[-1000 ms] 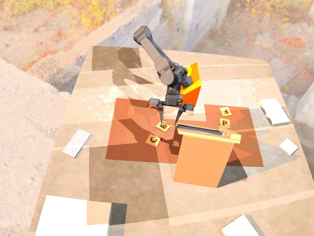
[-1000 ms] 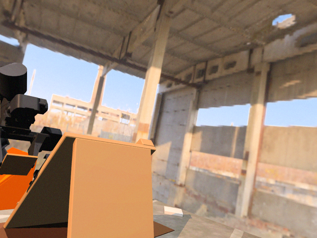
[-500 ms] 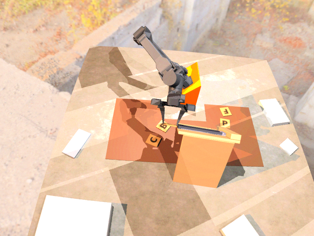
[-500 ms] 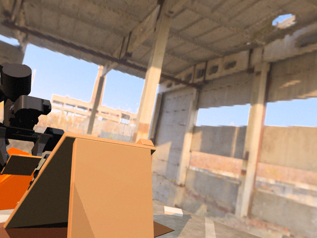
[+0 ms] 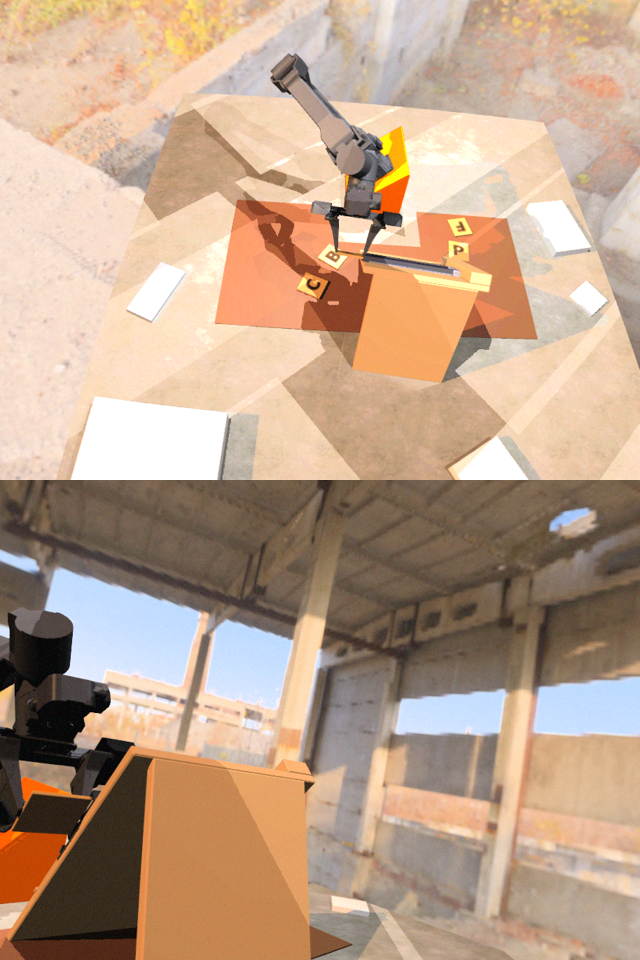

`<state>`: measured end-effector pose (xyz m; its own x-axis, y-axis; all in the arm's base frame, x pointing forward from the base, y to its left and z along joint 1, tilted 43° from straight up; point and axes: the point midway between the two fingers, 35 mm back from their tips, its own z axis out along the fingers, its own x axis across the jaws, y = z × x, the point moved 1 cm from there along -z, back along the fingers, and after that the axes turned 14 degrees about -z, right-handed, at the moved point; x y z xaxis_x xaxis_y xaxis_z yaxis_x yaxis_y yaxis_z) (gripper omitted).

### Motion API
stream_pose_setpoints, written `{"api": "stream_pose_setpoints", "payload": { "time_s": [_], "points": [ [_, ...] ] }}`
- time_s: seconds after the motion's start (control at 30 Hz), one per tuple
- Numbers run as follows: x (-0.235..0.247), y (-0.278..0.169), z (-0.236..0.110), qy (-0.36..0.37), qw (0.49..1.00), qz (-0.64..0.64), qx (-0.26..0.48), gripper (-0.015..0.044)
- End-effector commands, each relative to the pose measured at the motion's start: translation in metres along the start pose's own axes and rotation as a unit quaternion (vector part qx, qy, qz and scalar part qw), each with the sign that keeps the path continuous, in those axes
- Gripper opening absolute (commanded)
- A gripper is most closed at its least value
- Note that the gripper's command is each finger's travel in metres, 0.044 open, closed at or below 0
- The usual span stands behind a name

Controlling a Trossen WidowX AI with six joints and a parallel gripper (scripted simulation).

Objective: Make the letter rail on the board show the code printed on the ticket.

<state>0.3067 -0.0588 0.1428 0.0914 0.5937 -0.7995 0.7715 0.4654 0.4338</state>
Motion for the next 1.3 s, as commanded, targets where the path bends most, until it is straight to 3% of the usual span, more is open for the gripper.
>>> {"api": "stream_pose_setpoints", "payload": {
  "time_s": [0.0, 1.27],
  "points": [
    [0.003, -0.001, 0.0, -0.001, 1.0, 0.0, 0.002, 0.0],
    [0.021, 0.005, 0.0, -0.001, 1.0, 0.001, 0.002, 0.0]
  ]
}}
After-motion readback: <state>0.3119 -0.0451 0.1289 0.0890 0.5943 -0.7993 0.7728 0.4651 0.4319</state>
